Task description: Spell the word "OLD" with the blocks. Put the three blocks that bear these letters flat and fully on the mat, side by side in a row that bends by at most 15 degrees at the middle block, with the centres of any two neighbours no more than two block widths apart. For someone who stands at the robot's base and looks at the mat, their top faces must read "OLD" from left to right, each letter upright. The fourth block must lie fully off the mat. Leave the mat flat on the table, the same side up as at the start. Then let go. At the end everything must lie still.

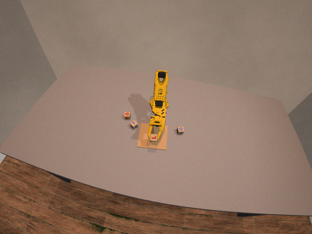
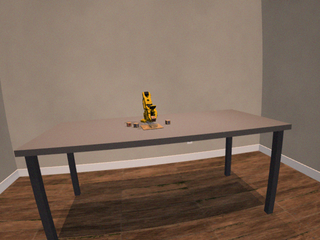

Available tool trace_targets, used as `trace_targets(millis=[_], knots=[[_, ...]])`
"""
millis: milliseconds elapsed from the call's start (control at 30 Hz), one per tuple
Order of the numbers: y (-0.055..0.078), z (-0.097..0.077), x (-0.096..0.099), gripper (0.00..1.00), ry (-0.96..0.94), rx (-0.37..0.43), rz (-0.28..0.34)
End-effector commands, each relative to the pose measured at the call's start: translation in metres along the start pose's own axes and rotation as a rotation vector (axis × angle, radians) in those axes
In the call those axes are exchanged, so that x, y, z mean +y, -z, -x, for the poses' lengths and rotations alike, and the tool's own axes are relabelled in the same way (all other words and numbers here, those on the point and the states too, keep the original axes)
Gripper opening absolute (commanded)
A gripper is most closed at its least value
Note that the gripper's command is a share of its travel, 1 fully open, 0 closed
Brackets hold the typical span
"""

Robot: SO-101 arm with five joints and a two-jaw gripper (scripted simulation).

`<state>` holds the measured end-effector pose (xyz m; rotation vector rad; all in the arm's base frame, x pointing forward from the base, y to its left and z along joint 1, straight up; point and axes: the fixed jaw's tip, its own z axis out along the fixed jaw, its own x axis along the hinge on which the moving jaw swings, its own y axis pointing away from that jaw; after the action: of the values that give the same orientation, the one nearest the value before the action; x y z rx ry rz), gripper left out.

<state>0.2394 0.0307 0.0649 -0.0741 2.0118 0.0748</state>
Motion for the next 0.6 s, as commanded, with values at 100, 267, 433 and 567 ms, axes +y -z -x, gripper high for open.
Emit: trace_targets(millis=[100, 267, 433, 567], knots=[[0.0026, 0.0155, -0.0064, 0.00, -0.004, -0.115, -0.023], [0.0030, 0.0156, -0.0072, 0.00, -0.005, -0.122, -0.026], [0.0030, 0.0156, -0.0072, 0.00, -0.005, -0.122, -0.026], [0.0030, 0.0156, -0.0072, 0.00, -0.005, -0.122, -0.026]])
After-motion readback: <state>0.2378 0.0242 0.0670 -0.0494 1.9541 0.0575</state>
